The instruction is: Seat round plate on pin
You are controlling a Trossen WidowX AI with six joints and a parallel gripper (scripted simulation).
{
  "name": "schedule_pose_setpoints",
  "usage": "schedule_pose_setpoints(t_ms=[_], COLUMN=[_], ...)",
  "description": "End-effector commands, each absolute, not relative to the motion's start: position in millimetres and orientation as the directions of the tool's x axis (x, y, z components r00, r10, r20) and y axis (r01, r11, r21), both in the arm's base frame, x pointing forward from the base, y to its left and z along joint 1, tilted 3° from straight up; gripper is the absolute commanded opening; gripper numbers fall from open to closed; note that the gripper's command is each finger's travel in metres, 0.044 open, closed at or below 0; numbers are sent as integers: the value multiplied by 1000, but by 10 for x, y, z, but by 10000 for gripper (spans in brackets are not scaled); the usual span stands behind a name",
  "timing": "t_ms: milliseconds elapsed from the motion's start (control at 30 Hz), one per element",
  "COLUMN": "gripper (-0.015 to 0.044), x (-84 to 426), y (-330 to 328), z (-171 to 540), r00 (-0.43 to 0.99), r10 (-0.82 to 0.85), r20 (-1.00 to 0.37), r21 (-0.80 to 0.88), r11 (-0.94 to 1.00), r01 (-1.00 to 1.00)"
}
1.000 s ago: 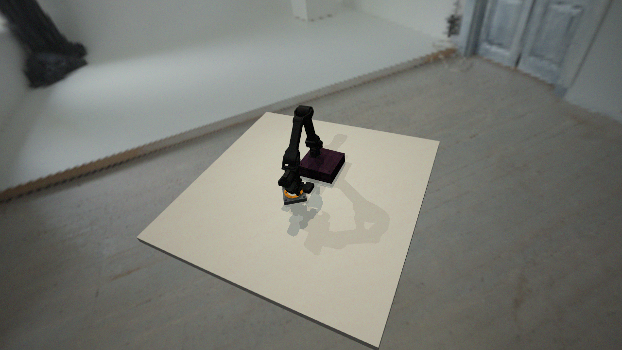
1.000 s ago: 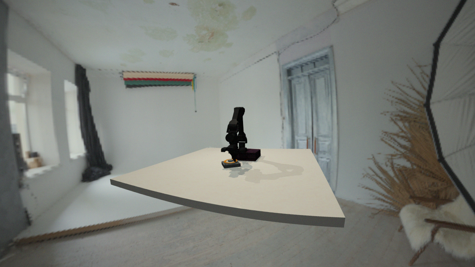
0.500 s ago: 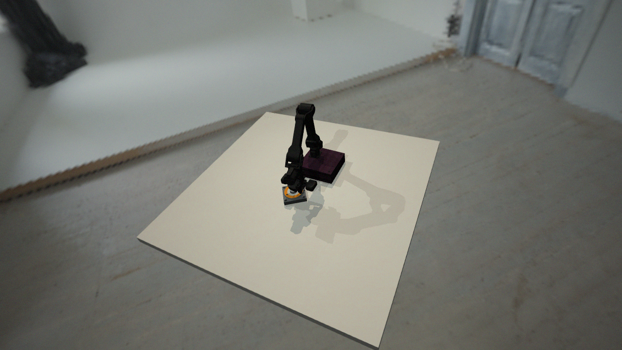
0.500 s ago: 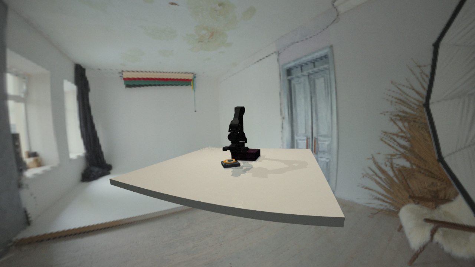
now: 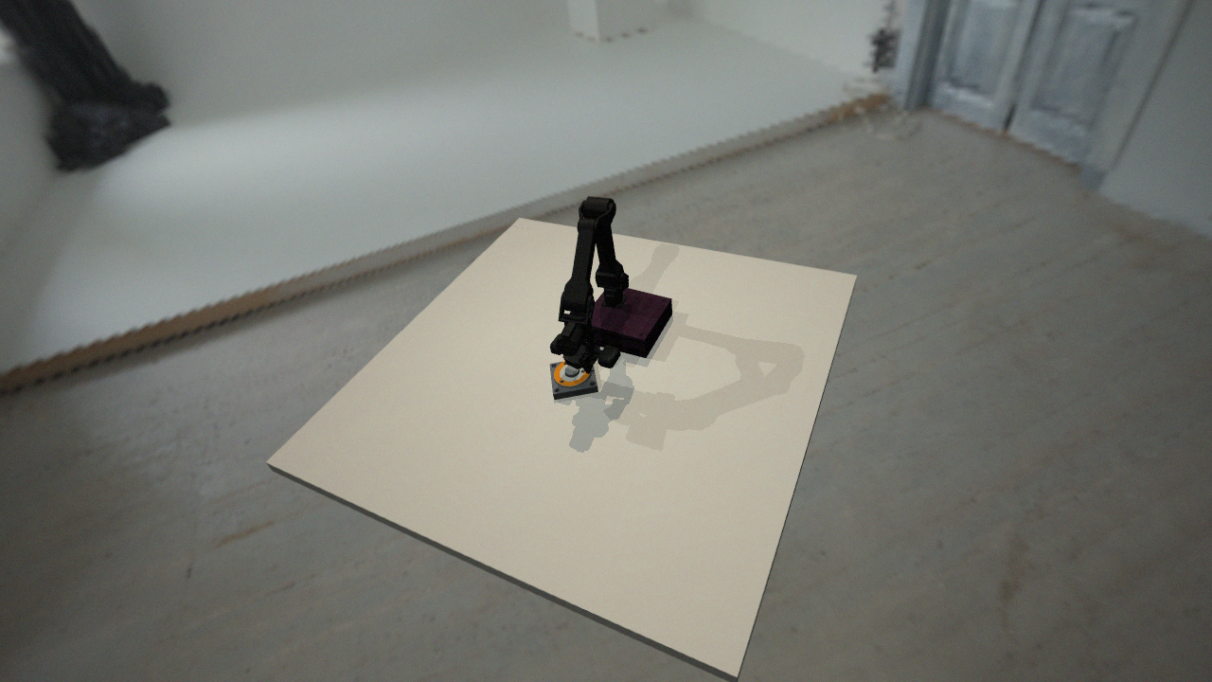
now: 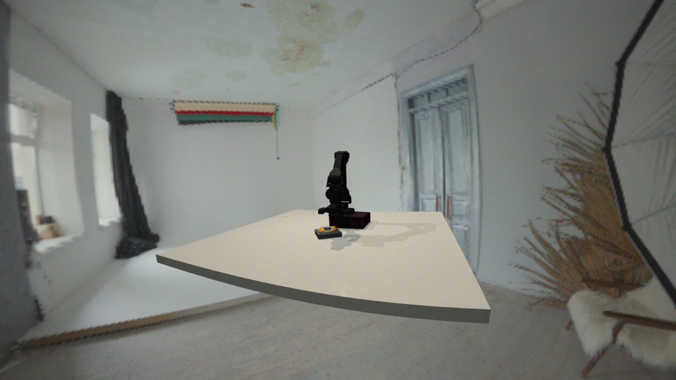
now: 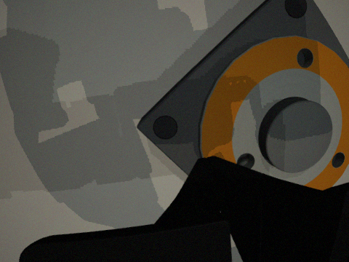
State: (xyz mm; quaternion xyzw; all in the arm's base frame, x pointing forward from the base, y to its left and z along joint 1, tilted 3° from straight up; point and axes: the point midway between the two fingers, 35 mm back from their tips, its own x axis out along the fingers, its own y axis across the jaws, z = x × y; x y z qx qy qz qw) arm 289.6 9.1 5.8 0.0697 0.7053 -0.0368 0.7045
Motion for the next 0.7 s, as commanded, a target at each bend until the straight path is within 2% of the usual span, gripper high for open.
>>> schedule_pose_setpoints(t_ms=[0, 433, 667], gripper=[0, 0, 0], x=[2837, 2771, 2757], y=[93, 84, 63], z=[55, 60, 407], r00=[-3, -4, -4], r10=[49, 49, 48], r20=[-999, -999, -999], r21=[48, 47, 47], r11=[987, 987, 987], r01=[155, 155, 155])
